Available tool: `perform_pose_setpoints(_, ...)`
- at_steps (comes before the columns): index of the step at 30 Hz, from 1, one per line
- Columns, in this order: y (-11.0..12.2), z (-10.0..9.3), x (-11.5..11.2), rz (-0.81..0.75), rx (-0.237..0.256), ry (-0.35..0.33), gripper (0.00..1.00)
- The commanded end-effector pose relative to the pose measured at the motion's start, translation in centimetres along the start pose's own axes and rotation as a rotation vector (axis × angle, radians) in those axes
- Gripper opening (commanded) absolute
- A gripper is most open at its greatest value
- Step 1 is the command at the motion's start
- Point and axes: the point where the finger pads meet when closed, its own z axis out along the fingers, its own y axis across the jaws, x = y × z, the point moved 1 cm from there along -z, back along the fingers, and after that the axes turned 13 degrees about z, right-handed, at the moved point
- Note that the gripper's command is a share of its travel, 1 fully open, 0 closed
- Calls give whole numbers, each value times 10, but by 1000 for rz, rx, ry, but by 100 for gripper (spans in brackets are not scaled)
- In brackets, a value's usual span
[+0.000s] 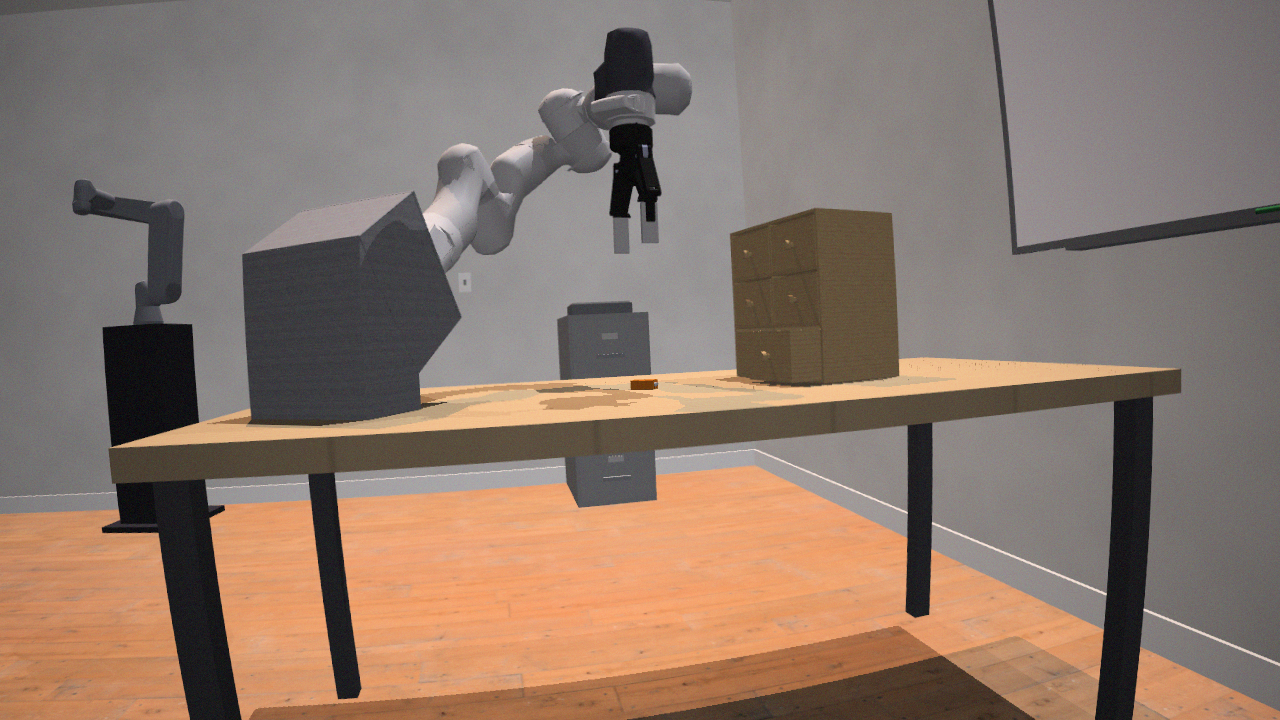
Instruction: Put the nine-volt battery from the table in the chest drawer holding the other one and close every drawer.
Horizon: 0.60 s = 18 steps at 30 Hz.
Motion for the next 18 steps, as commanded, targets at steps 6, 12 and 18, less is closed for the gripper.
perform_pose_setpoints(6,-2,3,-4,-42,1,-47,100)
perform_pose_setpoints(12,-1,9,-9,-43,-16,-114,100)
perform_pose_setpoints(18,1,18,-17,-43,-42,-219,100)
